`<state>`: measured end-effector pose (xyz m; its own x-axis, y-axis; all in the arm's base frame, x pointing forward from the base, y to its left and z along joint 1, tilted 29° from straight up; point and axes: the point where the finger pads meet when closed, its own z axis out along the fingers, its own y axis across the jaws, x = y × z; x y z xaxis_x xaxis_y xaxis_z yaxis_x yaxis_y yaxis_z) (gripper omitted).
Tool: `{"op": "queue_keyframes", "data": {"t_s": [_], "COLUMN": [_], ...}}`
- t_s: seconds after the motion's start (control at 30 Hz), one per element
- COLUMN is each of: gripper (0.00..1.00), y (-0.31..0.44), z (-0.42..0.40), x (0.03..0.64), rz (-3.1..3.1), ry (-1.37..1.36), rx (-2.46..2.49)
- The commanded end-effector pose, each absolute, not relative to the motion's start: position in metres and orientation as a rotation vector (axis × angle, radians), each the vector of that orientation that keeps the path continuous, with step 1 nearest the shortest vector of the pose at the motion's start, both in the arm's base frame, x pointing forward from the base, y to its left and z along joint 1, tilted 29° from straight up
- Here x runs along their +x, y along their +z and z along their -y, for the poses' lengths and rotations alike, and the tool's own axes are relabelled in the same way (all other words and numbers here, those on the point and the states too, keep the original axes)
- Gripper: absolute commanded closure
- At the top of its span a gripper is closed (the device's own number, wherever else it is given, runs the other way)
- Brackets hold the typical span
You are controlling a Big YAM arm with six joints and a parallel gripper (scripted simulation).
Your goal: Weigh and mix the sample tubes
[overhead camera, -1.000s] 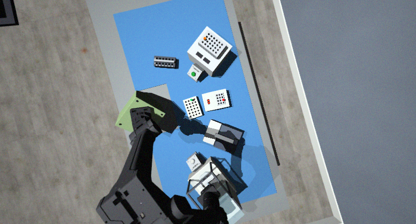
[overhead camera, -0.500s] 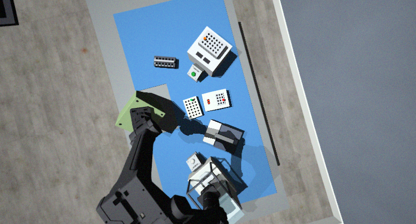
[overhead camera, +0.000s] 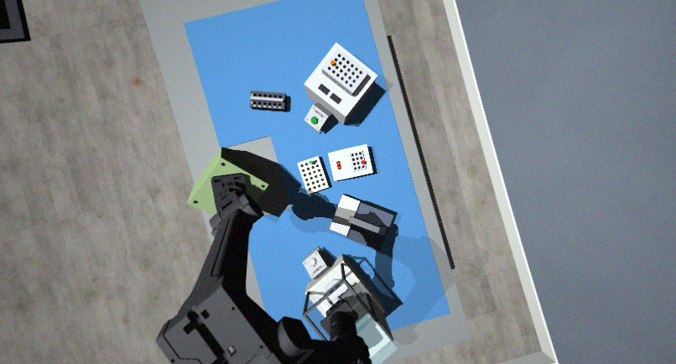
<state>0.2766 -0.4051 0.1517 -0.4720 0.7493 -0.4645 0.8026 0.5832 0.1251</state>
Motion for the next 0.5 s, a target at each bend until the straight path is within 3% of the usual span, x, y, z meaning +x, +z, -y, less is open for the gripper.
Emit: {"op": "queue_keyframes", "data": {"t_s": [0.0,0.47], "gripper": [0.91,0.91], "y": [0.164,0.194], "z": [0.410,0.412], "x": [0.280,0.273], "rz": [-2.321,-2.291], "ry": [-0.164,-0.186], "rx": [1.231,1.228]}}
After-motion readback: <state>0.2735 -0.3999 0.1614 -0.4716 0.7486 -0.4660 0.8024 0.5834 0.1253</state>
